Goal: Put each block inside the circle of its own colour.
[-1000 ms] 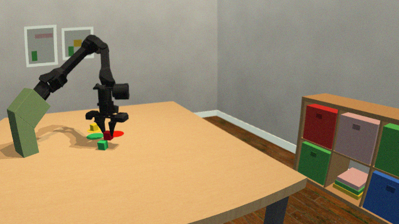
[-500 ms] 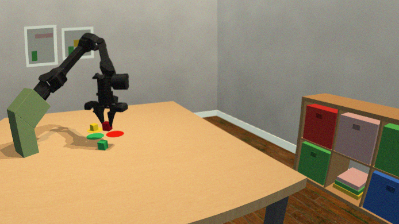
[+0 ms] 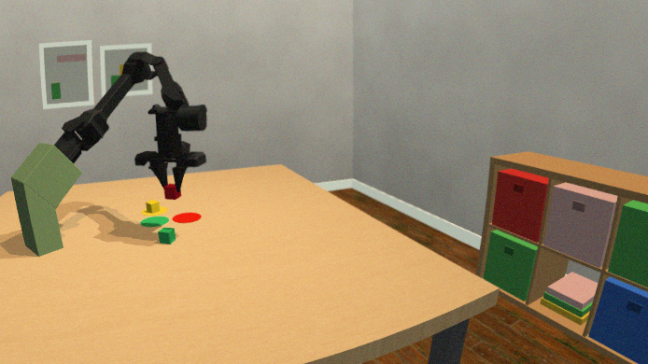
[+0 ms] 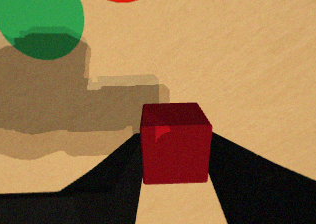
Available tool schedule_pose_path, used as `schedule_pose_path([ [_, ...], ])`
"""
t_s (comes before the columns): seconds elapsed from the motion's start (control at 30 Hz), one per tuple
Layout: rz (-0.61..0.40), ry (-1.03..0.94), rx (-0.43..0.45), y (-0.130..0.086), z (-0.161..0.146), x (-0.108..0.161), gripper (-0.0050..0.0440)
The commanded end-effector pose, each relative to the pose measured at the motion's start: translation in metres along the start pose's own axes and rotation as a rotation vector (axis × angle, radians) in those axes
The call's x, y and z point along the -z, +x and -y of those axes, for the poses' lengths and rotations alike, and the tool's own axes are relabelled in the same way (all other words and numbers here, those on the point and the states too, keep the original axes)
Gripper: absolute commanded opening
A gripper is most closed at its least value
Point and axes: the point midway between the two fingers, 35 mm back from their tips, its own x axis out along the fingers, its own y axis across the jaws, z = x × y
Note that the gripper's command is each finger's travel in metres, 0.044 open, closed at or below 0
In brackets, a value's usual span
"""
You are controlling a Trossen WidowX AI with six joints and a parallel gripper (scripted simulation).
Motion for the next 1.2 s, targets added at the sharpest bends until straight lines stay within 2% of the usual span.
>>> schedule_pose_path([
  [0.0, 0.001, -0.019, 0.023, -0.009, 0.005, -0.005, 0.0105],
  [0.37, -0.012, 0.162, 0.0, 0.002, -0.002, -0.02, 0.0105],
  [1.17, -0.03, 0.685, -0.01, 0.022, -0.015, -0.065, 0.0105],
])
